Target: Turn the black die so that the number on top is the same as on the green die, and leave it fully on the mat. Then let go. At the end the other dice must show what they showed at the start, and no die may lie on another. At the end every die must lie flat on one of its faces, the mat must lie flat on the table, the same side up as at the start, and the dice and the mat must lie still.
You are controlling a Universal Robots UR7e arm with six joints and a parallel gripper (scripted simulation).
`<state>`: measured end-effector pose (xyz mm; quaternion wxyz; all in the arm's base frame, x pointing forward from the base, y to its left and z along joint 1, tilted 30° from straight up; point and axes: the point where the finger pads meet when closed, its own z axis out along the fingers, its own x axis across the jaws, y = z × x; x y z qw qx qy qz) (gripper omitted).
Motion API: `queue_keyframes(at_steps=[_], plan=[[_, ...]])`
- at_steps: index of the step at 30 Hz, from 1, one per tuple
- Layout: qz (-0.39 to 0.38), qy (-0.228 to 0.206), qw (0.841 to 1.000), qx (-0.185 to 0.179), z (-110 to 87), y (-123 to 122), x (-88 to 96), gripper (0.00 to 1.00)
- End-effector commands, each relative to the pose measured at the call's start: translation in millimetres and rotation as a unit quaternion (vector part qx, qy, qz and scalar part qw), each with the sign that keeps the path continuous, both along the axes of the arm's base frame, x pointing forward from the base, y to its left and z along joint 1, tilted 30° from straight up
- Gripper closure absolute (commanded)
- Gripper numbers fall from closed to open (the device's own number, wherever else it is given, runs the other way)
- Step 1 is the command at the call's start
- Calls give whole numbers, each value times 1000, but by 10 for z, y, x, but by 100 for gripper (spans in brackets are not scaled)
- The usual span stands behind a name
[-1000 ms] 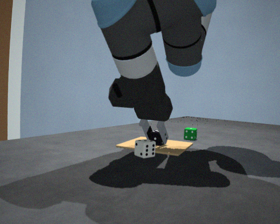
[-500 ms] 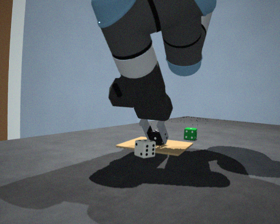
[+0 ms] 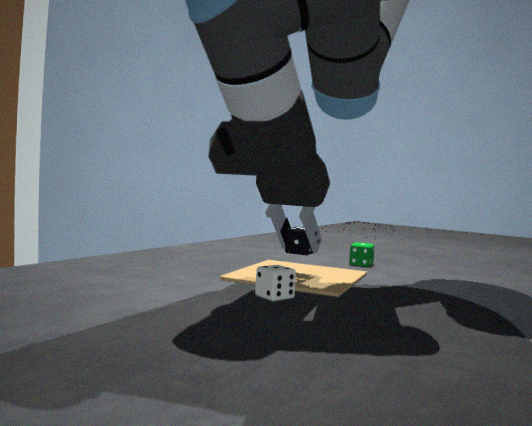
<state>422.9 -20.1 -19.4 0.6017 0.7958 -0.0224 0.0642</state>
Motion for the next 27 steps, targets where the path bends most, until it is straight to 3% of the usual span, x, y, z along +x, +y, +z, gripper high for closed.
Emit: queue_keyframes(at_steps=[1,9,27], plan=[[-2,-1,1000,-1,145,84,-16,43],[-2,-1,1000,-1,336,191,-46,43],[-2,-1,1000,-1,382,217,-53,43]])
